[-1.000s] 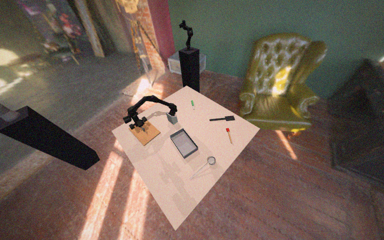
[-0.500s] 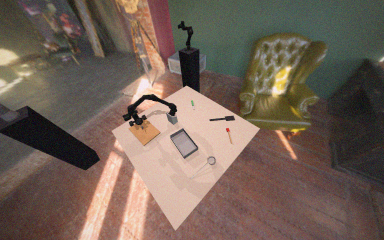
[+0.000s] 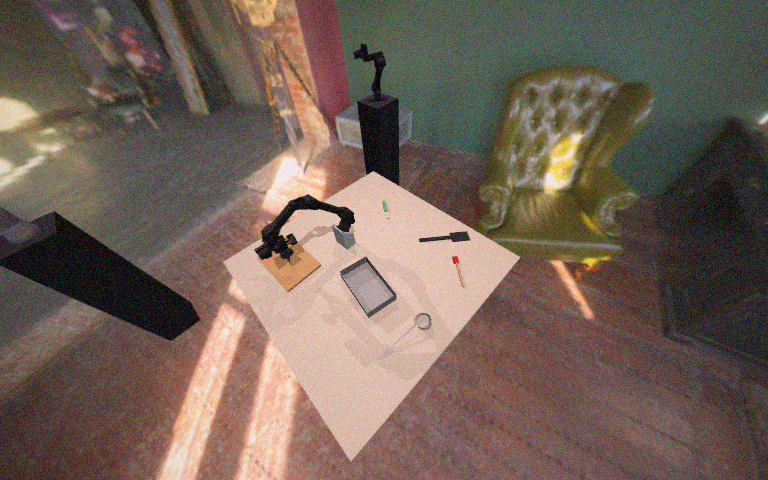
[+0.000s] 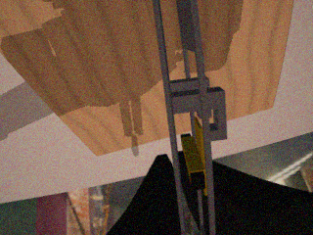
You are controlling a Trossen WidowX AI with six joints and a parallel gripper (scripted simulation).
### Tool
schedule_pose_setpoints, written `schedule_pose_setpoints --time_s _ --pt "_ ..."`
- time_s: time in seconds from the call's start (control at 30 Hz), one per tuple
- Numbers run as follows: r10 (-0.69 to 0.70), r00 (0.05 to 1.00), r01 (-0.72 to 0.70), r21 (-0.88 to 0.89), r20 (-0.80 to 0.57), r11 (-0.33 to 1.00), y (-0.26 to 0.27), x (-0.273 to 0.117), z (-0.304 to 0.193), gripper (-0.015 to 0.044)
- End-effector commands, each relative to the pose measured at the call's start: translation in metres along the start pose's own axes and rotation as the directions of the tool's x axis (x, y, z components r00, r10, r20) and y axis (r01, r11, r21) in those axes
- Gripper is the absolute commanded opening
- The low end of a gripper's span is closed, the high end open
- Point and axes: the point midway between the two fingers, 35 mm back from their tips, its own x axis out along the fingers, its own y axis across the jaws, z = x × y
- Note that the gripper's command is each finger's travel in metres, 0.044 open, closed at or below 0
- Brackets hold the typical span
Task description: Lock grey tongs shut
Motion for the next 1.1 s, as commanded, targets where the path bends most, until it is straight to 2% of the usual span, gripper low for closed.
schedule_pose_setpoints --time_s 0.0,0.17,1.07 --pt "-0.034 0.988 0.035 0.0 -0.149 0.999 -0.0014 -0.0093 -0.0004 -0.015" --pt "-0.068 0.959 0.067 -0.011 -0.273 0.998 -0.0023 -0.0178 0.0014 -0.015" --pt "-0.068 0.959 0.067 -0.011 -0.273 0.998 -0.0023 -0.0178 0.0014 -0.015"
